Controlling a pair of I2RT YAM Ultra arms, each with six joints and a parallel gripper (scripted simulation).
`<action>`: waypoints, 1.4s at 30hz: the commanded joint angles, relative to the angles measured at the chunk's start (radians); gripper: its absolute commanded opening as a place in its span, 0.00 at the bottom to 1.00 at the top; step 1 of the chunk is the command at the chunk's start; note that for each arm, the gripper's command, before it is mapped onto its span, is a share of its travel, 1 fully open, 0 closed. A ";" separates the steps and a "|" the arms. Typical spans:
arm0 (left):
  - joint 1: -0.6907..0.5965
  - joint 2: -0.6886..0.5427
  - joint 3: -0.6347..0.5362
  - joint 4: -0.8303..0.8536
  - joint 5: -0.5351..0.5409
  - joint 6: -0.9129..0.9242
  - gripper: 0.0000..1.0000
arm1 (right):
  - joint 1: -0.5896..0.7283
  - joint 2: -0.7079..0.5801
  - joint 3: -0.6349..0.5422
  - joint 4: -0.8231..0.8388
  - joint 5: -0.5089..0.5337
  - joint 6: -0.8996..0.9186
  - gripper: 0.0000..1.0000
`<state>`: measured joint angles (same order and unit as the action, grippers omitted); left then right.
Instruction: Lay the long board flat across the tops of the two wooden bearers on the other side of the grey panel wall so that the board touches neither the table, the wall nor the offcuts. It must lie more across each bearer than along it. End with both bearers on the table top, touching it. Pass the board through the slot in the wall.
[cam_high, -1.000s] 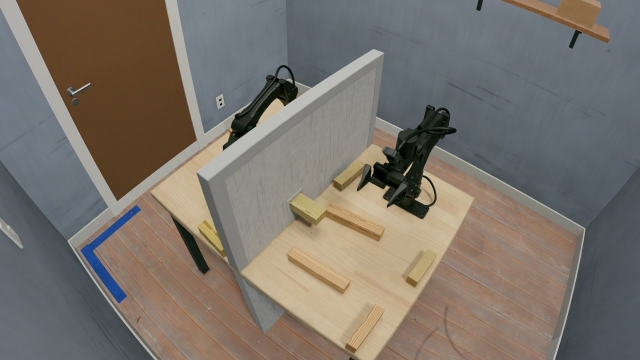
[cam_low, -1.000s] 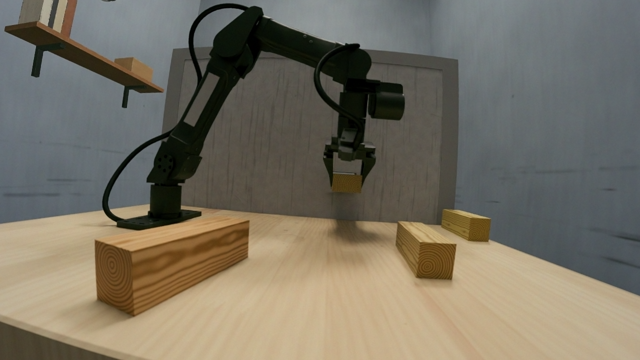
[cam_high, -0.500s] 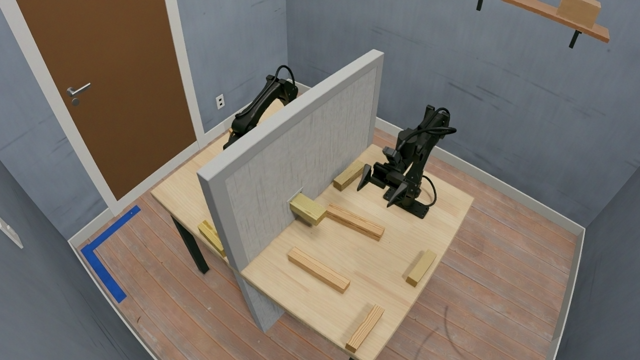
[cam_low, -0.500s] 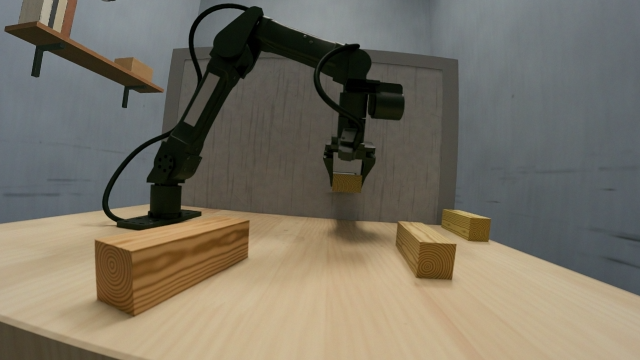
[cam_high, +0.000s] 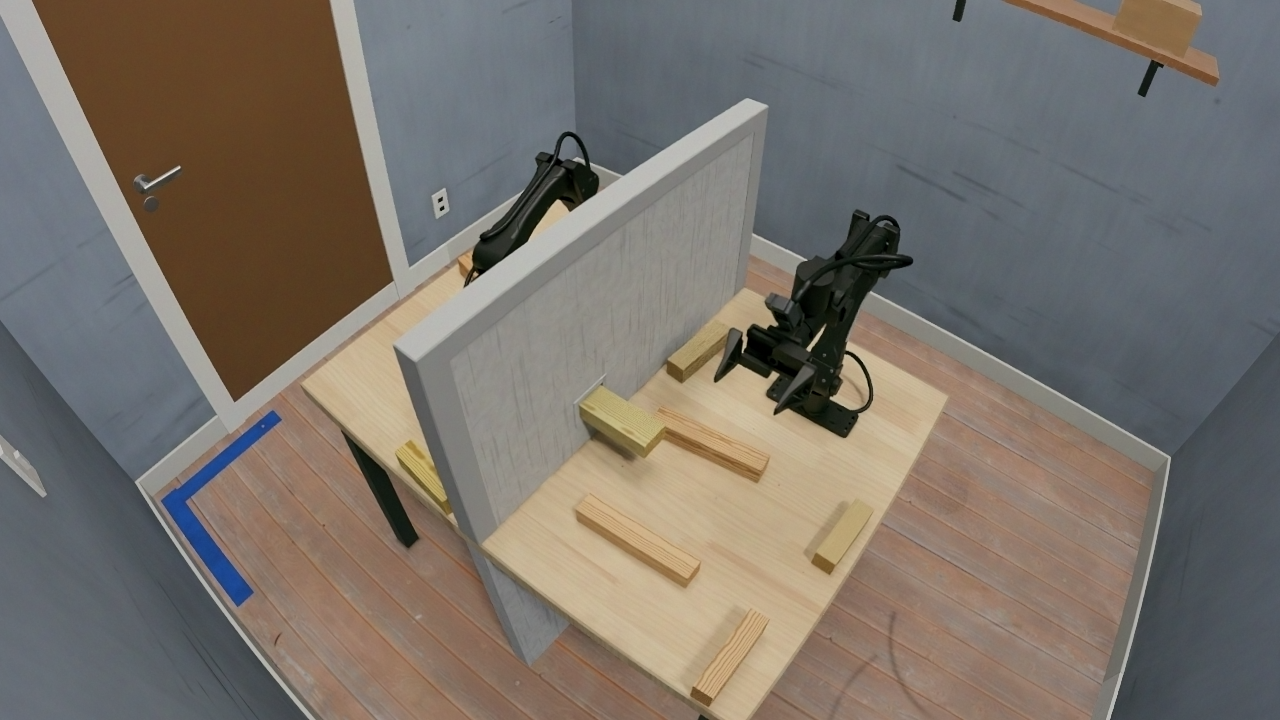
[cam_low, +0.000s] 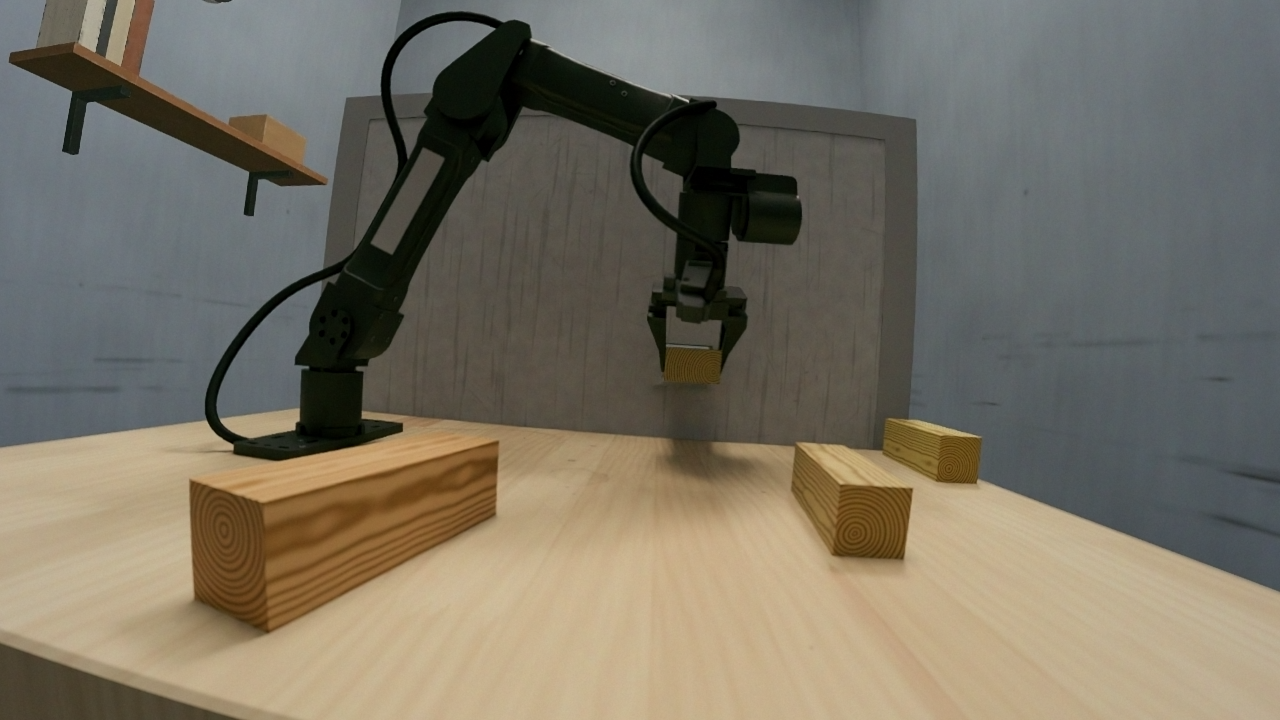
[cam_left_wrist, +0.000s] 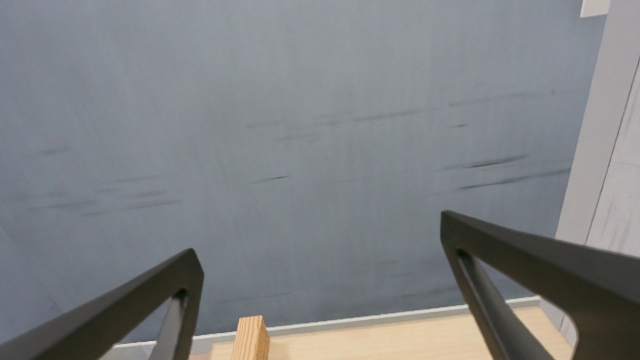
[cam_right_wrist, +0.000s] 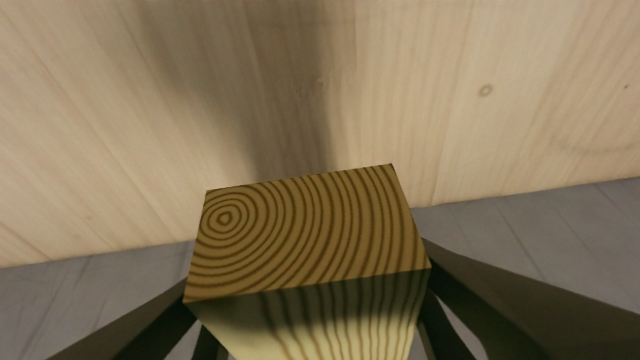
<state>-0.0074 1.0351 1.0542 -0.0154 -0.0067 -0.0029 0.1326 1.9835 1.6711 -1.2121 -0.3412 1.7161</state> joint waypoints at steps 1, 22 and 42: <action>0.004 -0.037 0.039 -0.011 -0.008 -0.011 1.00 | 0.025 -0.021 0.040 0.012 -0.017 0.031 0.00; 0.004 -0.037 0.039 -0.011 -0.008 -0.011 1.00 | 0.096 -0.013 0.072 0.012 -0.027 0.096 0.00; 0.004 -0.037 0.039 -0.011 -0.008 -0.011 1.00 | 0.164 0.044 0.117 0.053 -0.051 0.181 0.00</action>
<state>-0.0074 1.0351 1.0542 -0.0154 -0.0067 -0.0029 0.2859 2.0205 1.7294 -1.1870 -0.3279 1.8690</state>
